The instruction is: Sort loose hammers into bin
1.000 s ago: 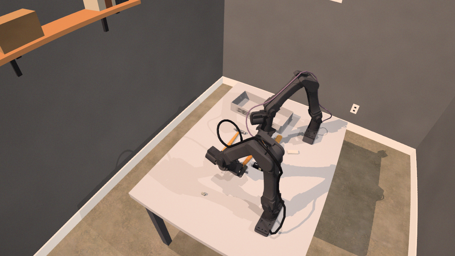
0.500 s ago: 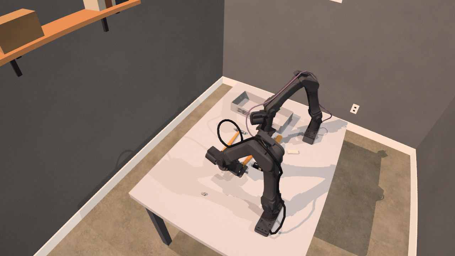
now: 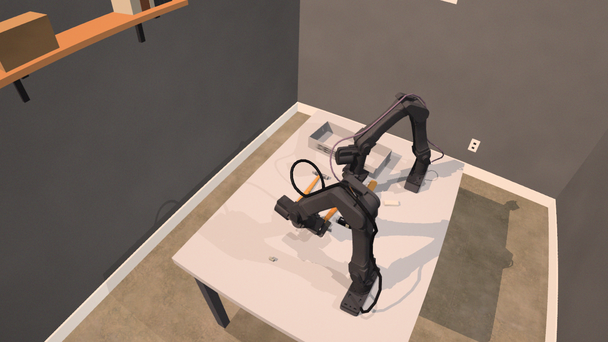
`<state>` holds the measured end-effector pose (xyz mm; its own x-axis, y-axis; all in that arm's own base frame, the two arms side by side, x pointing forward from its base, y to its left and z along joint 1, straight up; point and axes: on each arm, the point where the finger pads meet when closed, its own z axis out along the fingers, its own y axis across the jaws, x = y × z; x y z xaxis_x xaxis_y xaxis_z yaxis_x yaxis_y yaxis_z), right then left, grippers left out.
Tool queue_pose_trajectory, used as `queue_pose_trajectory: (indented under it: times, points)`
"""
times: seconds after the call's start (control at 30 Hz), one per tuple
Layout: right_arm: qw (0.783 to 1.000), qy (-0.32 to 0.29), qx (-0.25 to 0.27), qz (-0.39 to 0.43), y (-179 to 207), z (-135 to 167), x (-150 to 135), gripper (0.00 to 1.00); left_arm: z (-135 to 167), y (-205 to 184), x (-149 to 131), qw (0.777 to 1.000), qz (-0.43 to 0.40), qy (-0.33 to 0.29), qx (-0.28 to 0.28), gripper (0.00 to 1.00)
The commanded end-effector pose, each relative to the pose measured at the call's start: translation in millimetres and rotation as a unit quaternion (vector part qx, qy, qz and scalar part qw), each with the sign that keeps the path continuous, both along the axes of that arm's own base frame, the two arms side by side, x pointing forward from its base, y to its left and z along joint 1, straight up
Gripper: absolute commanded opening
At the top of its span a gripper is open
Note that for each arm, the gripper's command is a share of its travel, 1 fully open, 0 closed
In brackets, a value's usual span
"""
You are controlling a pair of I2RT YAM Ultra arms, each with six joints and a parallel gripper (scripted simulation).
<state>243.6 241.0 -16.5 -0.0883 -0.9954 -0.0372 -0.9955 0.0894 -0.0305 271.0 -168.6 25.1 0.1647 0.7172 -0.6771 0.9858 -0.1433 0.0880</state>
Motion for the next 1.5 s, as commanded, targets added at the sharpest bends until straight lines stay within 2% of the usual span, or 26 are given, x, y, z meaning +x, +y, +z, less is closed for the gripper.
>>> queue_pose_trajectory:
  times: [0.0,0.13,0.27,0.4,0.5,0.63,0.77,0.8,0.87,0.93,0.97,1.03,1.1,1.3,1.47]
  points:
    - [1.000,-0.006,0.004,-0.005,2.7,16.2,1.7,0.53,2.6,-2.4,-2.8,1.000,-0.003,0.001,-0.012,1.00]
    - [1.000,-0.006,0.004,-0.001,4.6,25.6,0.3,0.53,2.6,-2.4,-2.8,1.000,-0.003,0.001,-0.012,1.00]
    - [1.000,-0.006,0.005,-0.006,1.9,39.1,1.5,0.99,2.6,-2.4,-2.8,1.000,-0.003,0.001,-0.012,1.00]
    - [1.000,-0.006,0.004,-0.003,0.1,64.6,1.2,1.00,2.6,-2.4,-2.8,1.000,-0.003,0.001,-0.012,1.00]
    - [1.000,-0.006,0.004,-0.001,1.2,68.7,0.6,1.00,2.6,-2.4,-2.8,1.000,-0.003,0.001,-0.012,1.00]
    - [1.000,0.011,-0.013,0.000,-5.5,51.7,1.1,1.00,2.6,-2.4,-2.8,1.000,-0.003,0.001,-0.012,1.00]
    - [1.000,0.014,-0.017,0.000,-6.8,48.0,0.9,1.00,2.6,-2.4,-2.8,1.000,-0.003,0.001,-0.012,1.00]
    - [1.000,0.012,-0.019,-0.012,-7.8,48.1,2.0,0.89,2.6,-2.4,-2.8,1.000,-0.003,0.001,-0.012,1.00]
    - [0.999,0.003,-0.017,-0.032,-6.0,51.5,7.4,0.66,-2.0,-0.2,-10.2,1.000,0.000,0.020,-0.005,0.77]
    - [0.997,-0.005,-0.022,-0.074,-7.1,50.3,14.5,0.43,-1.3,0.5,-2.2,1.000,0.008,0.022,0.010,0.55]
    - [0.995,-0.010,-0.024,-0.100,-7.3,49.9,20.2,0.37,-1.7,0.6,-0.7,0.999,0.011,0.026,0.018,0.46]
    - [0.995,-0.010,-0.024,-0.100,-7.3,49.9,20.2,0.37,-1.7,0.6,-0.7,0.999,0.011,0.026,0.018,0.46]
    - [0.987,-0.020,-0.025,-0.158,-7.1,48.8,33.2,0.37,-1.7,1.4,5.5,0.999,0.020,0.033,0.035,0.46]
    - [0.953,-0.034,-0.015,-0.301,-3.9,43.8,68.2,0.37,1.6,2.0,31.3,0.993,0.049,0.047,0.097,0.46]
    - [0.914,-0.041,-0.005,-0.403,-3.2,38.9,92.1,0.37,0.0,0.4,51.2,0.984,0.062,0.053,0.156,0.46]
